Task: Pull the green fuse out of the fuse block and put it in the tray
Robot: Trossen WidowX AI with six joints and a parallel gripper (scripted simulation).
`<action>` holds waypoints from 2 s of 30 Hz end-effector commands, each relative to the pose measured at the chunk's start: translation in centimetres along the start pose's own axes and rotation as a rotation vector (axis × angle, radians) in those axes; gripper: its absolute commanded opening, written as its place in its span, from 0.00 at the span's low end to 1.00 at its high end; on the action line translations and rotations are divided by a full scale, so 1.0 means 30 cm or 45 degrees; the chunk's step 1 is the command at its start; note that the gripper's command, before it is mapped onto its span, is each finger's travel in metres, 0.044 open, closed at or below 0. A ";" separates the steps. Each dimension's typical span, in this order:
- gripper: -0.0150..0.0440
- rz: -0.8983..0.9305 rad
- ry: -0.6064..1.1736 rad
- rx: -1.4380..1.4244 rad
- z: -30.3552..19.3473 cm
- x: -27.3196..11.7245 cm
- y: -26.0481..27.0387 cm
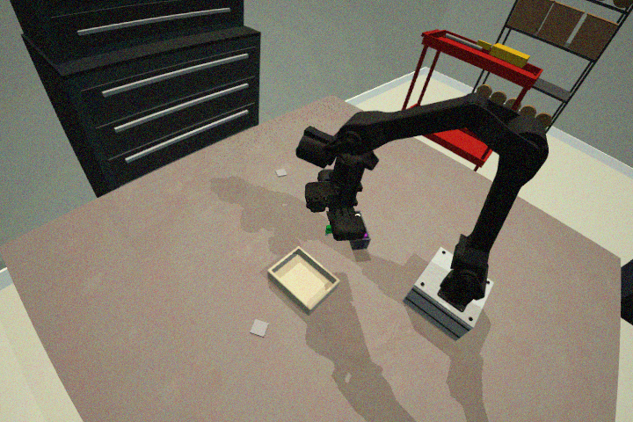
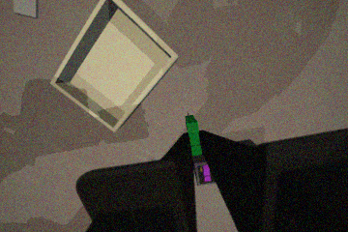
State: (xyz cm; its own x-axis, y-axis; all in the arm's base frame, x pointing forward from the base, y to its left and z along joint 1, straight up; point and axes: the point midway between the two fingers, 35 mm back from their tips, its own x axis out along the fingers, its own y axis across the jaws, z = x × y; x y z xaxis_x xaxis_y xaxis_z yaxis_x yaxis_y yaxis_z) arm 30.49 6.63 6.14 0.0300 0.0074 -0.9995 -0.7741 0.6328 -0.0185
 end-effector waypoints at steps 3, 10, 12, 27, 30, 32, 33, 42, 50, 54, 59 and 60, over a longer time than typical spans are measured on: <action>0.25 0.000 -0.005 0.003 0.083 -0.004 0.070; 0.25 0.004 -0.008 0.003 0.172 -0.004 0.170; 0.25 0.006 -0.009 0.003 0.195 -0.004 0.201; 0.25 0.009 -0.011 0.003 0.246 0.031 0.275; 0.25 0.009 -0.011 0.003 0.246 0.048 0.275; 0.25 0.009 -0.011 0.003 0.246 0.058 0.275; 0.25 0.009 -0.011 0.003 0.246 0.064 0.275; 0.25 0.009 -0.011 0.003 0.245 0.112 0.276; 0.39 0.009 -0.012 -0.001 0.247 0.119 0.275; 0.57 0.009 -0.012 -0.001 0.247 0.119 0.275; 0.79 0.009 -0.012 -0.001 0.247 0.119 0.275; 0.81 0.009 -0.012 -0.001 0.247 0.109 0.275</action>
State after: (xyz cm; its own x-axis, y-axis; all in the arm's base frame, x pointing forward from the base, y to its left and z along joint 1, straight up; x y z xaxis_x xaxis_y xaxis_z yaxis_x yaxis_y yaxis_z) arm 28.86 17.60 2.59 0.0300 0.0190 -0.9994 -0.7747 0.6322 -0.0112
